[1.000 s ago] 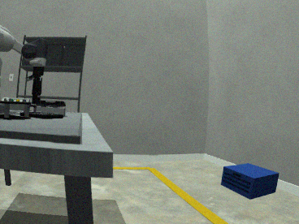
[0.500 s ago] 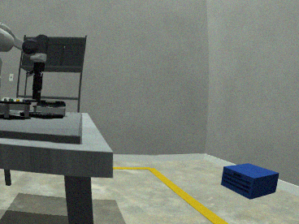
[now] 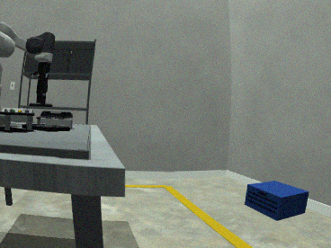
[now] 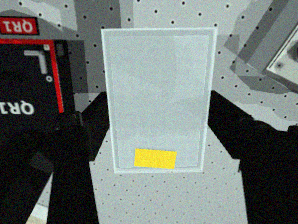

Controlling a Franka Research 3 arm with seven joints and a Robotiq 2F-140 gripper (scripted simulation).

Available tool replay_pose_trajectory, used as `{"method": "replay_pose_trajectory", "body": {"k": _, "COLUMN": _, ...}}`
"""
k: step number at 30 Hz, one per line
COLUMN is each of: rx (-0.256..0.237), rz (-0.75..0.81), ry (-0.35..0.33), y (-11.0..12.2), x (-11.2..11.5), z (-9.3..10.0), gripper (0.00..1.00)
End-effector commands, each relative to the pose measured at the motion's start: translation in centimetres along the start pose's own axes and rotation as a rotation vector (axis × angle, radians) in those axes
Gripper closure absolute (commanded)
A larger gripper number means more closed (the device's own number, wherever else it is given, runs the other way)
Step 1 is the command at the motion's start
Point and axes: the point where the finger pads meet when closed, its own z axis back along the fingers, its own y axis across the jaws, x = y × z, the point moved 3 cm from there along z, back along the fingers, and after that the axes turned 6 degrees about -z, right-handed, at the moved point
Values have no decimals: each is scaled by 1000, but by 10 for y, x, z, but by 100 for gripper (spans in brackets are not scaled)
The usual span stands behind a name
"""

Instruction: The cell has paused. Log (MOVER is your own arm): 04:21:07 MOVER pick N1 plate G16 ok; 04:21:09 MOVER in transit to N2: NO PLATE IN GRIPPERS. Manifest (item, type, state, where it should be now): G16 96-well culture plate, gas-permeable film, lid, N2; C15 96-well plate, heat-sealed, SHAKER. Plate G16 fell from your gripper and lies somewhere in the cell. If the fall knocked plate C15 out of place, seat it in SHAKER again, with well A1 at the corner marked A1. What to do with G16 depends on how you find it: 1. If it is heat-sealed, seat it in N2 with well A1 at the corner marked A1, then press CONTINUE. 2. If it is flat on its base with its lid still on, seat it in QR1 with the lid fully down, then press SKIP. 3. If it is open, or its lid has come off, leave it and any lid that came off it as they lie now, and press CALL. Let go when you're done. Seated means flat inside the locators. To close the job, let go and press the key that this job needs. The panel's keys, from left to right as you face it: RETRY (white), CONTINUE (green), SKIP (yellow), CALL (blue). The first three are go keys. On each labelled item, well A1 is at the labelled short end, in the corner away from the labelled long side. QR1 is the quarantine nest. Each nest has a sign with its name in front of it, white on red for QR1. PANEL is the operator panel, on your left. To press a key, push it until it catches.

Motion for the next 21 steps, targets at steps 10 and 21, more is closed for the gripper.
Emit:
{"method": "replay_pose_trajectory", "body": {"k": 10, "rx": -6, "rz": -13, "ry": 13, "y": 0, "x": -4, "z": 25, "gripper": 90}}
{"method": "replay_pose_trajectory", "body": {"k": 21, "rx": -6, "rz": -13, "ry": 13, "y": 0, "x": -4, "z": 35, "gripper": 90}}
